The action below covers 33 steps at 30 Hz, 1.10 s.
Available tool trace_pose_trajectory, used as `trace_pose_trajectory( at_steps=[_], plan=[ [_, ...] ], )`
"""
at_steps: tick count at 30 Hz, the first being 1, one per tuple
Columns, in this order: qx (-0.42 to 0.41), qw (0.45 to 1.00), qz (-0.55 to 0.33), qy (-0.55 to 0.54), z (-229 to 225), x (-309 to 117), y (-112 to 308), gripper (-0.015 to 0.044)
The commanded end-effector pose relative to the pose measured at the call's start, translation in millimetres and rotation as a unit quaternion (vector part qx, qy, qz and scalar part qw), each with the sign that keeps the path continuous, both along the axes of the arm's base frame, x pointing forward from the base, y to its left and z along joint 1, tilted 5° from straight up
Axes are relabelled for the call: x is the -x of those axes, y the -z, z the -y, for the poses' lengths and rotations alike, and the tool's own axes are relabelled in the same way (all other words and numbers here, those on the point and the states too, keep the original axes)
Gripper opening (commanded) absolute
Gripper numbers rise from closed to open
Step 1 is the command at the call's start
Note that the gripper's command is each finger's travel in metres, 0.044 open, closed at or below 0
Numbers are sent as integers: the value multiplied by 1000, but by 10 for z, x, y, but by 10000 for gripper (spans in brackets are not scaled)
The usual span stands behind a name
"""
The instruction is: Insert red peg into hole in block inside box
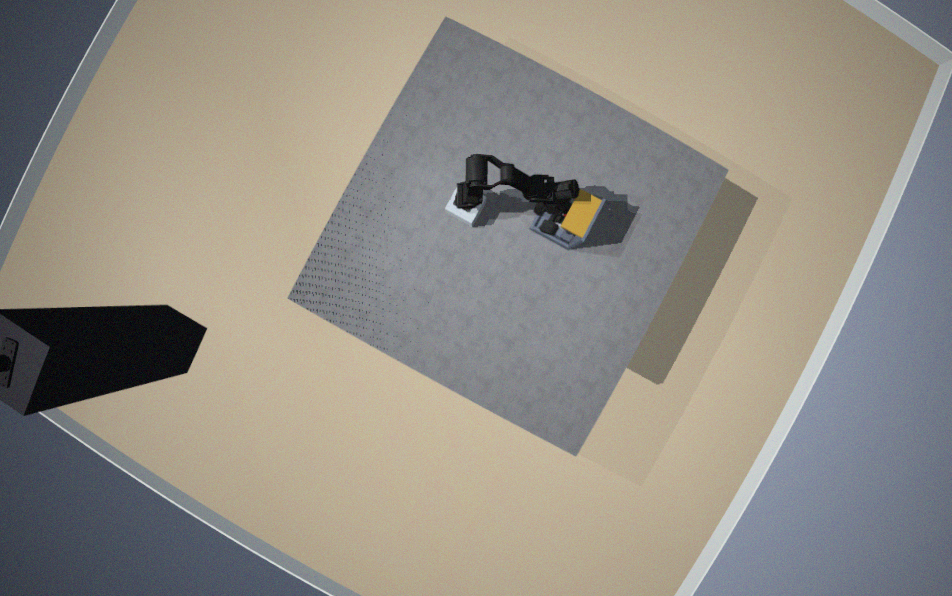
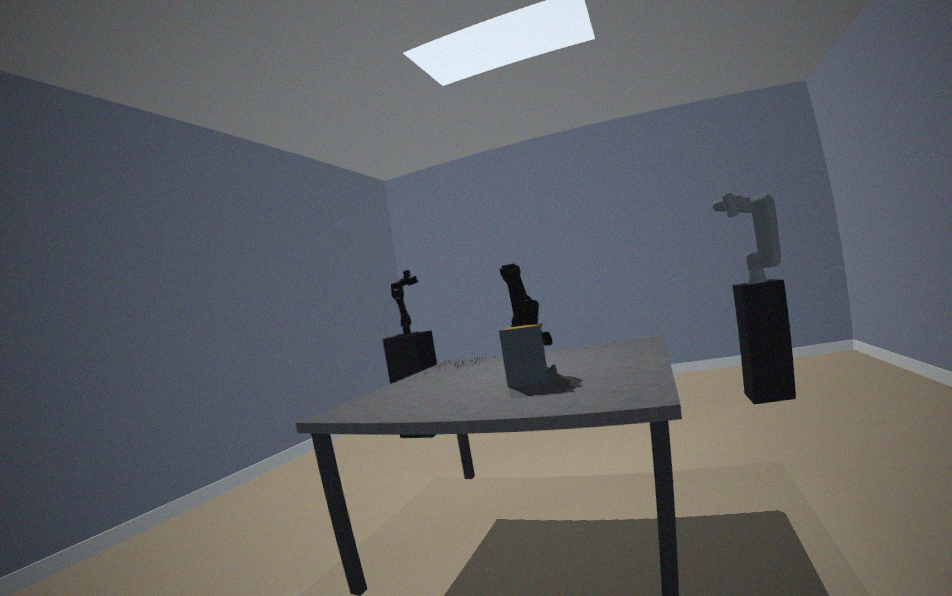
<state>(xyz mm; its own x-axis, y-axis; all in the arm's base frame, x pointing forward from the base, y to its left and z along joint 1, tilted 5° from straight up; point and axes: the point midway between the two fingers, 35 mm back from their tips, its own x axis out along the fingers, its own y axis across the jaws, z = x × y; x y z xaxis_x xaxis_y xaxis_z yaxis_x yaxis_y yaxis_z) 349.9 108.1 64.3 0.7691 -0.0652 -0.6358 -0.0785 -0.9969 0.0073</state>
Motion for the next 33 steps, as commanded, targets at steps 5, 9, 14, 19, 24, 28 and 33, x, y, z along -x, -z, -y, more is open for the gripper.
trace_pose_trajectory(
  at_steps=[5, 9, 14, 19, 24, 28, 33],
  plan=[
    [-2, 1000, 4, -3, -24, -37, -29, 0],
    [-2, 1000, 4, -3, -26, -44, -30, 0],
    [-2, 1000, 4, -3, -30, -52, -31, 0],
    [-2, 1000, 4, -3, -34, -60, -32, 0],
    [-2, 1000, 4, -3, -39, -69, -33, 0],
    [-2, 1000, 4, -3, -43, -76, -34, 0],
    [-2, 1000, 4, -3, -47, -85, -35, 0]
  ],
)
